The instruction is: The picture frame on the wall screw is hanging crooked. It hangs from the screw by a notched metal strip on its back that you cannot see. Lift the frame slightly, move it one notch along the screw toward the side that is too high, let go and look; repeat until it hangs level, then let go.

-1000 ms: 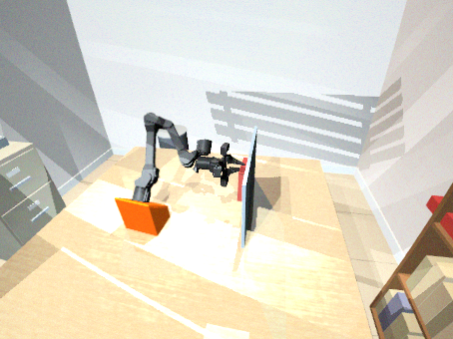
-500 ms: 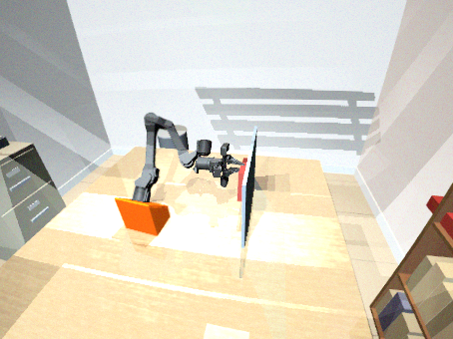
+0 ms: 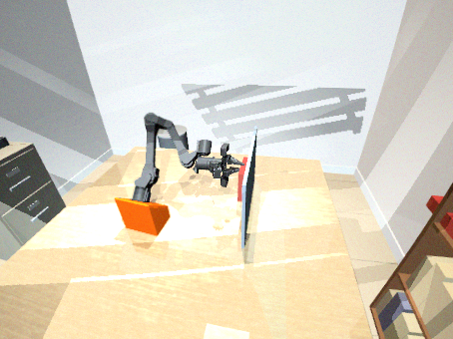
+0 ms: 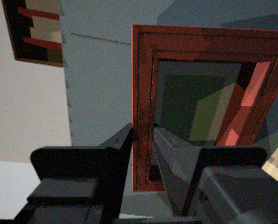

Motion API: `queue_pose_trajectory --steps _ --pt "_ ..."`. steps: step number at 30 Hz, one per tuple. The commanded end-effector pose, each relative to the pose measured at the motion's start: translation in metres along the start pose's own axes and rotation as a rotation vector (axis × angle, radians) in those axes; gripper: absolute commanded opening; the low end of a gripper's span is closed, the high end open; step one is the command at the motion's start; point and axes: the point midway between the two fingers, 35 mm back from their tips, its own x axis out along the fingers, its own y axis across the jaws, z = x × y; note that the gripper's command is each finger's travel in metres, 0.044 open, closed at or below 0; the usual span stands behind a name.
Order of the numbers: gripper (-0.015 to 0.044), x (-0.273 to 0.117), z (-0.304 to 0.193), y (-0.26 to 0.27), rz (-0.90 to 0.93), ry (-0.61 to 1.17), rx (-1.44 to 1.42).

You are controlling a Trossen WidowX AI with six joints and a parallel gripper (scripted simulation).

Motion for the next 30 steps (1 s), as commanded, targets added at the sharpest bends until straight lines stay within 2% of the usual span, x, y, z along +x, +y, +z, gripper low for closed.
queue_pose_trajectory --steps 1,26,30 --pt "0.0 0.0 -0.0003 -0.0001 0.001 0.001 0.014" --pt "0.0 0.0 0.0002 -0.0001 0.001 0.002 0.161" --pt "0.0105 0.0 0.0004 -0.0001 0.001 0.0 0.145"
